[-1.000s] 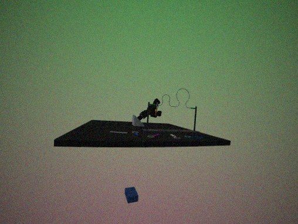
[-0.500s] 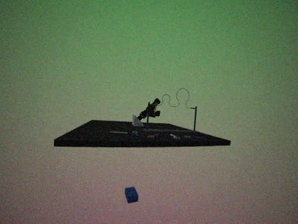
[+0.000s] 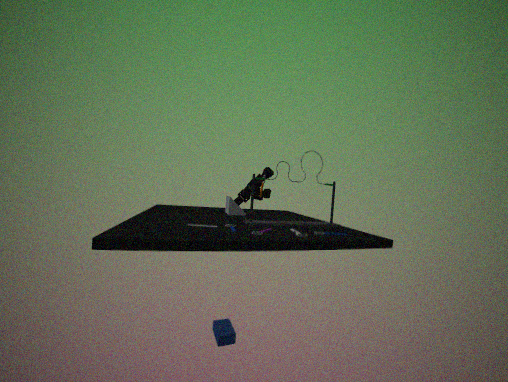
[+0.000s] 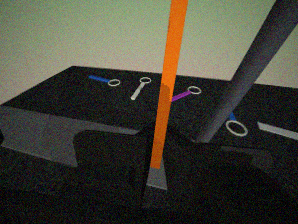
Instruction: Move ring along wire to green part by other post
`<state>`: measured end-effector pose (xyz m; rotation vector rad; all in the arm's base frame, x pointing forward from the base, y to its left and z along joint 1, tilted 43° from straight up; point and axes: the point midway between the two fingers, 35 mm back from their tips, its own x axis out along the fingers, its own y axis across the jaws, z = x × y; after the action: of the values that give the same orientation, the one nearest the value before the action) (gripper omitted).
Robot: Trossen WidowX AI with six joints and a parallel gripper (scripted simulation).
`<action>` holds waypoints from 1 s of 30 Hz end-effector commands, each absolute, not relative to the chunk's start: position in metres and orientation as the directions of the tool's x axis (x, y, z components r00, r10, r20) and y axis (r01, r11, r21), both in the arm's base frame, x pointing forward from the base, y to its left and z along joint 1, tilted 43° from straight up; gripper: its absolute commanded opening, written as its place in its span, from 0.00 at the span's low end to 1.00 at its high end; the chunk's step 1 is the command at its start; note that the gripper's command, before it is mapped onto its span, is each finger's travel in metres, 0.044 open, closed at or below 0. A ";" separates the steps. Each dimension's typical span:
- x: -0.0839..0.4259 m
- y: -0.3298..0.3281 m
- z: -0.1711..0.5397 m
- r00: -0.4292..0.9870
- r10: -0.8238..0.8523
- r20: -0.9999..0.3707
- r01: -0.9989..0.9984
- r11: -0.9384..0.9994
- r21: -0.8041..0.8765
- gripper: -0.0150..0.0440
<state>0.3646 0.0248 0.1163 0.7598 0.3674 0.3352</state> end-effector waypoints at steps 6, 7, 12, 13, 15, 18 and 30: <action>0.365 0.019 0.111 0.885 0.420 -0.199 -0.163 0.680 0.715 0.00; 0.365 0.019 0.110 0.885 0.420 -0.199 -0.163 0.680 0.715 0.00; 0.365 0.023 0.106 0.885 0.421 -0.199 -0.163 0.680 0.715 0.00; 0.365 0.024 0.105 0.885 0.421 -0.198 -0.163 0.680 0.715 0.00; 0.365 0.026 0.102 0.885 0.421 -0.198 -0.163 0.680 0.715 0.00; 0.364 0.029 0.099 0.885 0.421 -0.198 -0.163 0.680 0.715 0.00; 0.364 0.029 0.099 0.885 0.421 -0.198 -0.163 0.680 0.715 0.00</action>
<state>0.3644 0.0292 0.0996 0.7543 0.3640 0.3381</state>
